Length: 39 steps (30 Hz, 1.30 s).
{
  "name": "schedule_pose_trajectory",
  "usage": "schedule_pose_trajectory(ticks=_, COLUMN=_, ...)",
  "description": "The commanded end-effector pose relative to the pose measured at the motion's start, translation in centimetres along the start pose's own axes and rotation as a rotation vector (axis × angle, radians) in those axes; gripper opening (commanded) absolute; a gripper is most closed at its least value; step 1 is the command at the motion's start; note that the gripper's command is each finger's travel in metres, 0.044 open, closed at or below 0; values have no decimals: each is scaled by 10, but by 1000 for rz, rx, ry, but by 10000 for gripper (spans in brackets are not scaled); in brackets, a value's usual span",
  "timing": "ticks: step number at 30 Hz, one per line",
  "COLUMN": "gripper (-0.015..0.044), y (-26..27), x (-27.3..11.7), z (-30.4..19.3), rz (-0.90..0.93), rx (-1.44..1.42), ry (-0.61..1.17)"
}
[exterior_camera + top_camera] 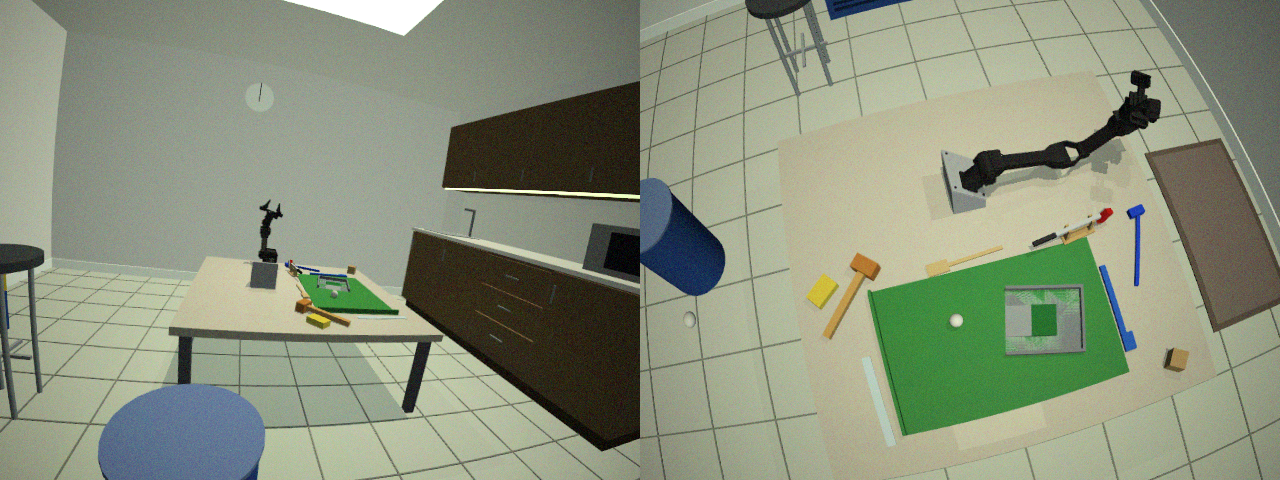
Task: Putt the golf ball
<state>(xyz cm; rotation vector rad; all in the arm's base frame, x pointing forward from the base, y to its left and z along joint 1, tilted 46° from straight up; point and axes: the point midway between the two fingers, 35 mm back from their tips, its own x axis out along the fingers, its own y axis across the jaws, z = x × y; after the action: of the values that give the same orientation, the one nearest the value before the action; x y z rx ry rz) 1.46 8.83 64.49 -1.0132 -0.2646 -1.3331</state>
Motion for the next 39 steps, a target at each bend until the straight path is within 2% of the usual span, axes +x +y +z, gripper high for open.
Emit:
schedule_pose_trajectory(ticks=1, gripper=426, y=1, x=2, z=-2, rz=9, rx=0, ry=4)
schedule_pose_trajectory(ticks=6, gripper=440, y=34, x=45, z=-58, rz=246, rx=-8, ry=78)
schedule_pose_trajectory(ticks=12, gripper=440, y=84, x=74, z=-106, rz=504, rx=-17, ry=113)
schedule_pose_trajectory(ticks=19, gripper=440, y=181, x=85, z=-160, rz=917, rx=-32, ry=89)
schedule_pose_trajectory(ticks=25, gripper=440, y=266, x=62, z=-185, rz=1272, rx=-32, ry=-4)
schedule_pose_trajectory(ticks=31, gripper=440, y=344, x=9, z=-193, rz=1632, rx=-4, ry=-154)
schedule_pose_trajectory(ticks=35, gripper=440, y=379, x=-38, z=-188, rz=1850, rx=43, ry=-254)
schedule_pose_trajectory(ticks=39, gripper=440, y=394, x=-66, z=-185, rz=1969, rx=68, ry=-316)
